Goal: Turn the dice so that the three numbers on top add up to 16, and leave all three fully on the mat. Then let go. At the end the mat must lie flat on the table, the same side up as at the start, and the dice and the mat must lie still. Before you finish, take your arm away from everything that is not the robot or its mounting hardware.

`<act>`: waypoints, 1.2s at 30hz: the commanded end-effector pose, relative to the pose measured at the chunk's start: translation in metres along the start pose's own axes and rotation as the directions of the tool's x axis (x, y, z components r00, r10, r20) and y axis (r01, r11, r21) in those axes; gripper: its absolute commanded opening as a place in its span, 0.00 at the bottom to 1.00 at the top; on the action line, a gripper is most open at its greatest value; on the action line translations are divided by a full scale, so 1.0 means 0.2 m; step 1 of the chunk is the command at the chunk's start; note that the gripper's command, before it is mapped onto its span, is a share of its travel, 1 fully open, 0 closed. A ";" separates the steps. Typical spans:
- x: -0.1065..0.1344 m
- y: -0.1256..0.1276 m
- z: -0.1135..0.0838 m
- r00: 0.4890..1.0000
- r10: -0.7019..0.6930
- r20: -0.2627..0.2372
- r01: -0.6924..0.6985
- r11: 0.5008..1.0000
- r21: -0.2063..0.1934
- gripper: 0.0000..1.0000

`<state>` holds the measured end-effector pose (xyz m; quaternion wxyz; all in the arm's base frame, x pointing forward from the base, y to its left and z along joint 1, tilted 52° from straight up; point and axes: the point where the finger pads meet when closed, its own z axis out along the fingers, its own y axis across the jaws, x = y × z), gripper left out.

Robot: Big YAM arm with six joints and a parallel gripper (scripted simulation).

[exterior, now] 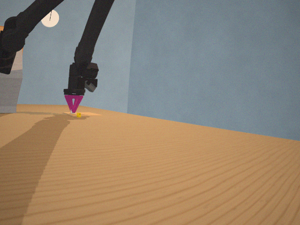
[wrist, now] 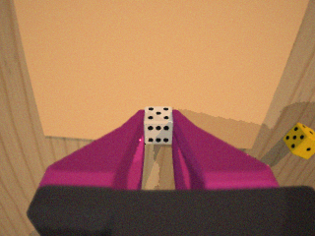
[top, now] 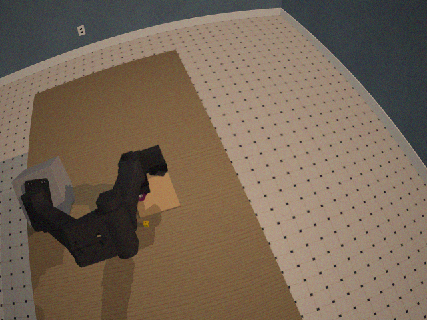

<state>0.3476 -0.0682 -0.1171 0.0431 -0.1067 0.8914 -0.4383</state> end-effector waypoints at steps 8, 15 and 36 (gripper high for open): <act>-0.04 -0.02 0.00 1.000 0.016 0.011 -0.016 1.000 0.003 0.11; -0.04 -0.02 0.00 1.000 0.016 0.011 -0.016 1.000 0.003 0.11; -0.04 -0.02 0.00 1.000 0.016 0.011 -0.016 1.000 0.003 0.22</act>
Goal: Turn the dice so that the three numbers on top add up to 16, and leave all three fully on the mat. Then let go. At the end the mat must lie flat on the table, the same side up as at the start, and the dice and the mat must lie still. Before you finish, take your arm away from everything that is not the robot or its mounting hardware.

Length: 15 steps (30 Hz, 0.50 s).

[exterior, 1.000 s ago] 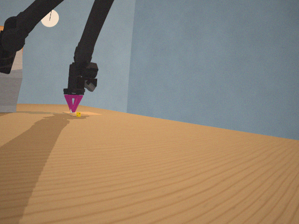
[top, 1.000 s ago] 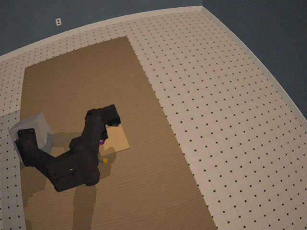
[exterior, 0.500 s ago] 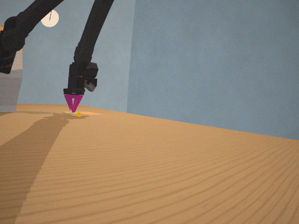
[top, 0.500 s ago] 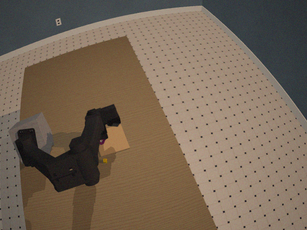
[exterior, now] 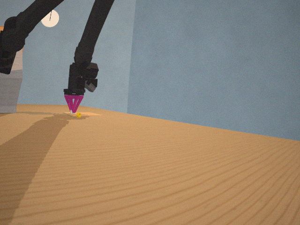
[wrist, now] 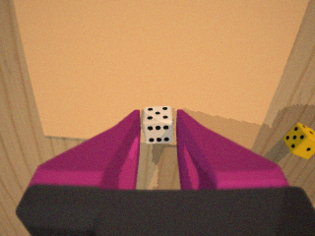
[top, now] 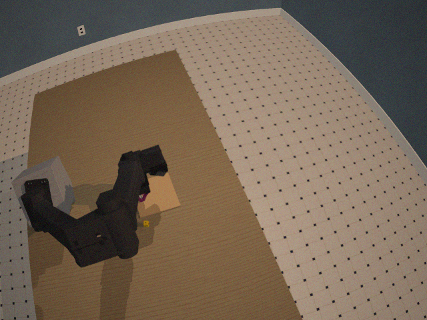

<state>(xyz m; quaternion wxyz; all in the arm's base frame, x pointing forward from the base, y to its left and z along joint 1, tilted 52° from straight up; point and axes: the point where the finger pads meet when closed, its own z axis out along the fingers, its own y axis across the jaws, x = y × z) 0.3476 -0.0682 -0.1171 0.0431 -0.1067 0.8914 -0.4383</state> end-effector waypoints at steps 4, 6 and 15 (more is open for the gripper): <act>-0.04 -0.02 0.00 1.000 0.016 0.011 -0.016 1.000 0.003 0.30; -0.04 -0.02 0.00 1.000 0.016 0.011 -0.016 1.000 0.003 0.30; -0.04 -0.02 0.00 1.000 0.016 0.012 -0.016 1.000 0.003 0.30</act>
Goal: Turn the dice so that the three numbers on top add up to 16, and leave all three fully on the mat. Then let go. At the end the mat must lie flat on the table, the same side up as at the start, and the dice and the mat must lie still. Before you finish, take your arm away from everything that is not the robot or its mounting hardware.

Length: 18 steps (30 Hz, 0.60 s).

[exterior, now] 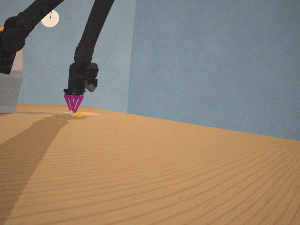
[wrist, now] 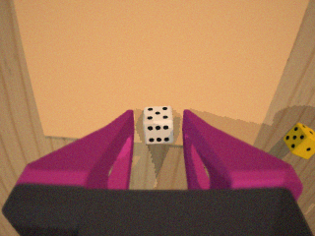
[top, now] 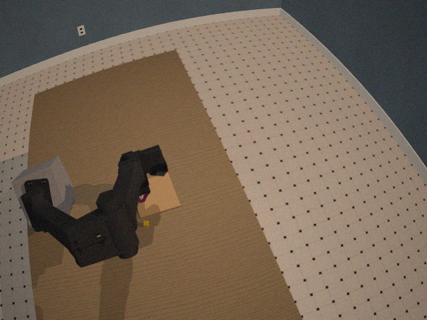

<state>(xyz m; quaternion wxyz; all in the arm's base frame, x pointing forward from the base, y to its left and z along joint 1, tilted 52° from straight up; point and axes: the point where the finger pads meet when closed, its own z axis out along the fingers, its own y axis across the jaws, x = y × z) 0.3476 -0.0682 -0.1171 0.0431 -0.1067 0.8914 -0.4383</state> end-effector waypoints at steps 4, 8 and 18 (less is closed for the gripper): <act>-0.07 -0.01 -0.07 0.999 0.013 0.035 -0.013 1.000 0.002 0.30; -0.08 -0.01 -0.13 0.999 0.018 0.039 -0.018 1.000 0.002 0.30; -0.09 0.00 -0.35 0.999 0.023 0.043 -0.023 1.000 -0.006 0.30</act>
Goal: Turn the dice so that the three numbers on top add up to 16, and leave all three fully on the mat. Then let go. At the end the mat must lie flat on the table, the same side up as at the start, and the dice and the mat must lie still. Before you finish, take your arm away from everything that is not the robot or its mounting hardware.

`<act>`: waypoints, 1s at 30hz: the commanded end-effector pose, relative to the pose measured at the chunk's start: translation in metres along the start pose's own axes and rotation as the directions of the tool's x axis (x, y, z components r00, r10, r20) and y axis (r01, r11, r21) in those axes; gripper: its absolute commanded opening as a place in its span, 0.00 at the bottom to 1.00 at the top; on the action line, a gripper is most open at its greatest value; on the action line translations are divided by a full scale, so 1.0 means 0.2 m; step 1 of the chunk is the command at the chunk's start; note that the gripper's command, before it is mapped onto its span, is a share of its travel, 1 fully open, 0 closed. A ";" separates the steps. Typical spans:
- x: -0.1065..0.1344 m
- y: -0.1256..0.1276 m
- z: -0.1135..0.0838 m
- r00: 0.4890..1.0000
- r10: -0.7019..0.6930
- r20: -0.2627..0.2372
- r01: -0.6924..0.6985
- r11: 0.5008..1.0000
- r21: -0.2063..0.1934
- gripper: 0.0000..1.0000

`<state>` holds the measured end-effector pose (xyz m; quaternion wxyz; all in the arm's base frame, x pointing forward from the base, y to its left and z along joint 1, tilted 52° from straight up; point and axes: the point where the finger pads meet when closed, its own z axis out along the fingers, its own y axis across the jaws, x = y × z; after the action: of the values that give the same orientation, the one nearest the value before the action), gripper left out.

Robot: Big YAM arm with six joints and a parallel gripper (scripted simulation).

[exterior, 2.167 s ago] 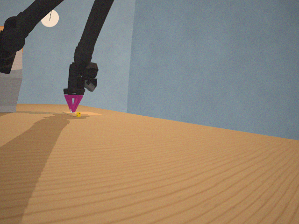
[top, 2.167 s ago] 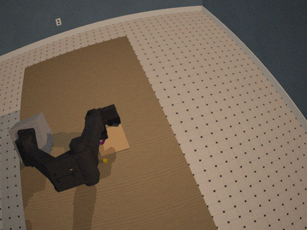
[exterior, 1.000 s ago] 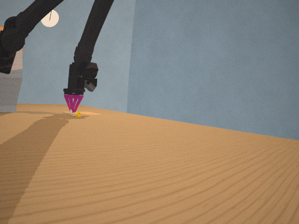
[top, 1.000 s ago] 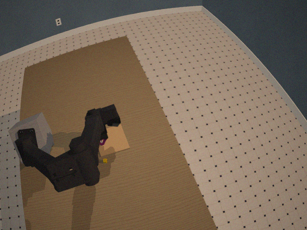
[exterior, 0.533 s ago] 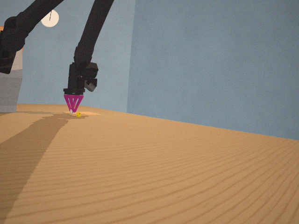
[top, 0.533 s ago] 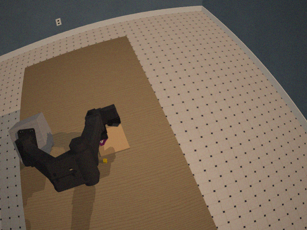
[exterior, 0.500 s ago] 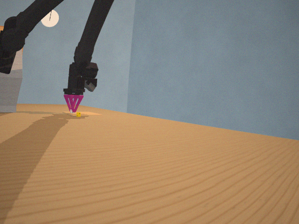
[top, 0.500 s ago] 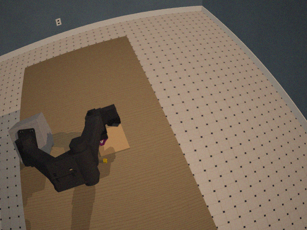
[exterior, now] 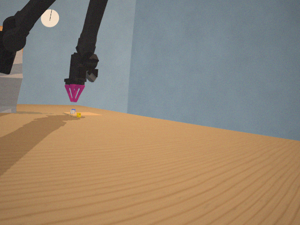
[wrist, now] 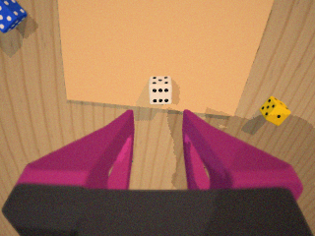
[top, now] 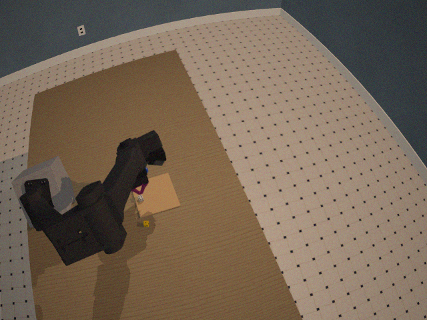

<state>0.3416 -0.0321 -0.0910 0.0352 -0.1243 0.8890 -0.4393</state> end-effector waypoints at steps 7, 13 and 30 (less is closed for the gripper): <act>-0.07 -0.01 -0.27 0.997 0.060 0.039 -0.060 0.998 -0.009 0.30; -0.04 -0.04 -0.24 0.997 0.074 0.004 -0.074 0.997 -0.005 0.30; -0.07 -0.02 -0.27 0.997 0.068 0.029 -0.068 0.998 -0.008 1.00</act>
<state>0.3322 0.0000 -0.0620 0.0423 -0.1072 0.8907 -0.4398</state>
